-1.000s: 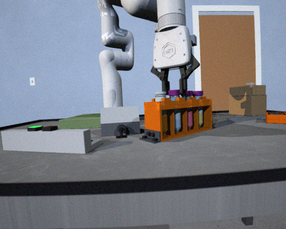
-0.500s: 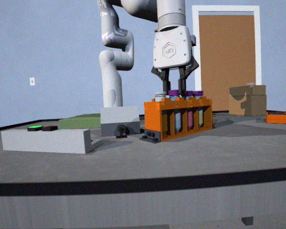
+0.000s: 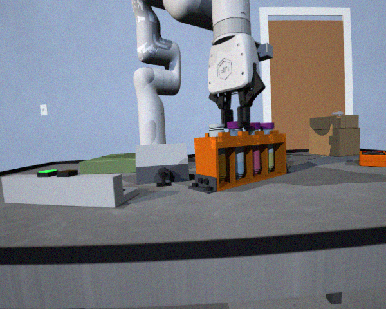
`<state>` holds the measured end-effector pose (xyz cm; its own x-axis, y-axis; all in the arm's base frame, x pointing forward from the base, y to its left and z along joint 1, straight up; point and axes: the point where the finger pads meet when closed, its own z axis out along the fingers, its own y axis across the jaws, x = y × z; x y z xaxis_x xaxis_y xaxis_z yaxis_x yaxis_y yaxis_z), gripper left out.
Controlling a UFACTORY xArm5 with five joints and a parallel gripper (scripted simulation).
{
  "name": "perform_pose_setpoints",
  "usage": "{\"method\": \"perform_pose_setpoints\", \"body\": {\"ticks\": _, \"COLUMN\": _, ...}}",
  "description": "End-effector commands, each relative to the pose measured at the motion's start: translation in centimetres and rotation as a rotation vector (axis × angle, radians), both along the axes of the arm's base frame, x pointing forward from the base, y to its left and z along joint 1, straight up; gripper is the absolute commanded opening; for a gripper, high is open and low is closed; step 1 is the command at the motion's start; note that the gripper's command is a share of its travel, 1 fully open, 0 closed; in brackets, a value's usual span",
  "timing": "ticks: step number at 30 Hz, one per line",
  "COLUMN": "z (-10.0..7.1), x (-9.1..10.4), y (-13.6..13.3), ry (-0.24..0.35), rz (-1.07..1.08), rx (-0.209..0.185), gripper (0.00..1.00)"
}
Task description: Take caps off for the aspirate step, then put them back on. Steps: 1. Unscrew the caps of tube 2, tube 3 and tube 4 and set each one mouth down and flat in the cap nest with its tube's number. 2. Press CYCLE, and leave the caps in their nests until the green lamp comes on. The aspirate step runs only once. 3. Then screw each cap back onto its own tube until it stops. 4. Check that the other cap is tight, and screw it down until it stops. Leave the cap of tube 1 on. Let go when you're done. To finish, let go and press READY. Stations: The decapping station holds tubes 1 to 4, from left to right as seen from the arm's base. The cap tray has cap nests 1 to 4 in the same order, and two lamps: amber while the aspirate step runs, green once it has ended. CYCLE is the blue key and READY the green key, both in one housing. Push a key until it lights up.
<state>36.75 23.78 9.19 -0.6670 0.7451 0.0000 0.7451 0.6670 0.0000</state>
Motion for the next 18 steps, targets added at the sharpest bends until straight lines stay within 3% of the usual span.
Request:
{"method": "perform_pose_setpoints", "body": {"ticks": 1, "z": 0.06, "x": 0.09, "y": 0.07, "ry": -0.002, "rz": -0.134, "rx": 0.003, "gripper": 0.0}}
{"method": "perform_pose_setpoints", "body": {"ticks": 11, "z": 0.01, "x": 0.09, "y": 0.07, "ry": -0.001, "rz": -0.467, "rx": 0.004, "gripper": 0.0}}
{"method": "perform_pose_setpoints", "body": {"ticks": 18, "z": 0.01, "x": 0.09, "y": 0.07, "ry": -0.001, "rz": -0.486, "rx": 0.004, "gripper": 0.0}}
